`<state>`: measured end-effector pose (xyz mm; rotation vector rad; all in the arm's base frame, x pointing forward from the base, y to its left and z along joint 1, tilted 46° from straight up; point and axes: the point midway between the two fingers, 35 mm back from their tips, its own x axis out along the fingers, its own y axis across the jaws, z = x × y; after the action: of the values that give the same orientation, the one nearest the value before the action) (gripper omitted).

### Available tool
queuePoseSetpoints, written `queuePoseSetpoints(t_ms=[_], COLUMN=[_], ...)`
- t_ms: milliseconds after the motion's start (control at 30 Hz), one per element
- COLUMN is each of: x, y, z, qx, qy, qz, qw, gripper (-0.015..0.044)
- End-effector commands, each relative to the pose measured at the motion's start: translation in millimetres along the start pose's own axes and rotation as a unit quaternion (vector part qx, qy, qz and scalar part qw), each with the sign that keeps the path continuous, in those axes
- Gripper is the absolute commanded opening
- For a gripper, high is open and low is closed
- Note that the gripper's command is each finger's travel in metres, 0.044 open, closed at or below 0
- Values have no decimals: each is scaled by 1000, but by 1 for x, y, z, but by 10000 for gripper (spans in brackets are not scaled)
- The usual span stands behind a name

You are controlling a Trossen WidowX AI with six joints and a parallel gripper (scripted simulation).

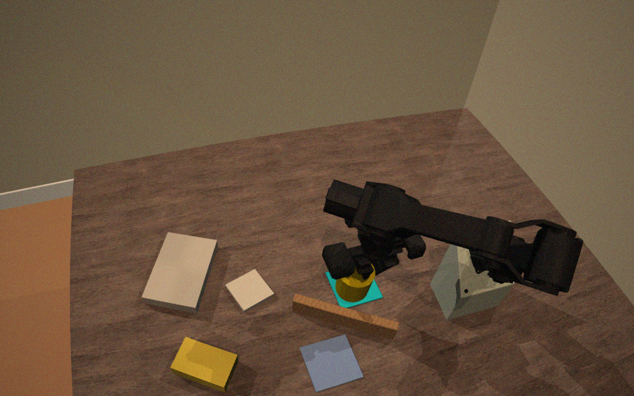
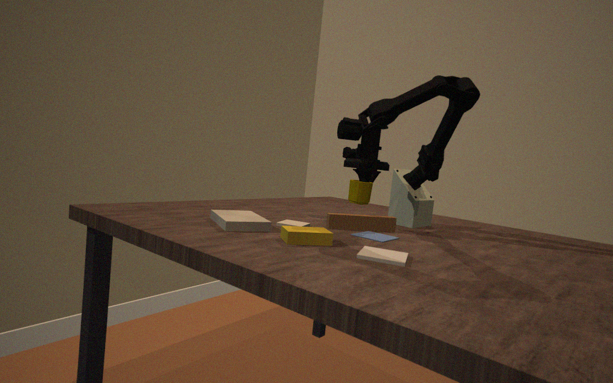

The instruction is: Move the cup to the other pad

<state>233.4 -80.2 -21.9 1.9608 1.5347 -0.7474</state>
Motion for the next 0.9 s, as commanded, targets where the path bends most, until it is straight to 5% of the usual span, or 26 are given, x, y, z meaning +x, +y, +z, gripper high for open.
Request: queuePoseSetpoints(t_ms=[0,867], x=[1,5], y=[-8,-39], z=[9,49], qx=[0,0], qy=[0,-1], qz=[-2,-2], qw=[1000,1000], gripper=[0,0])
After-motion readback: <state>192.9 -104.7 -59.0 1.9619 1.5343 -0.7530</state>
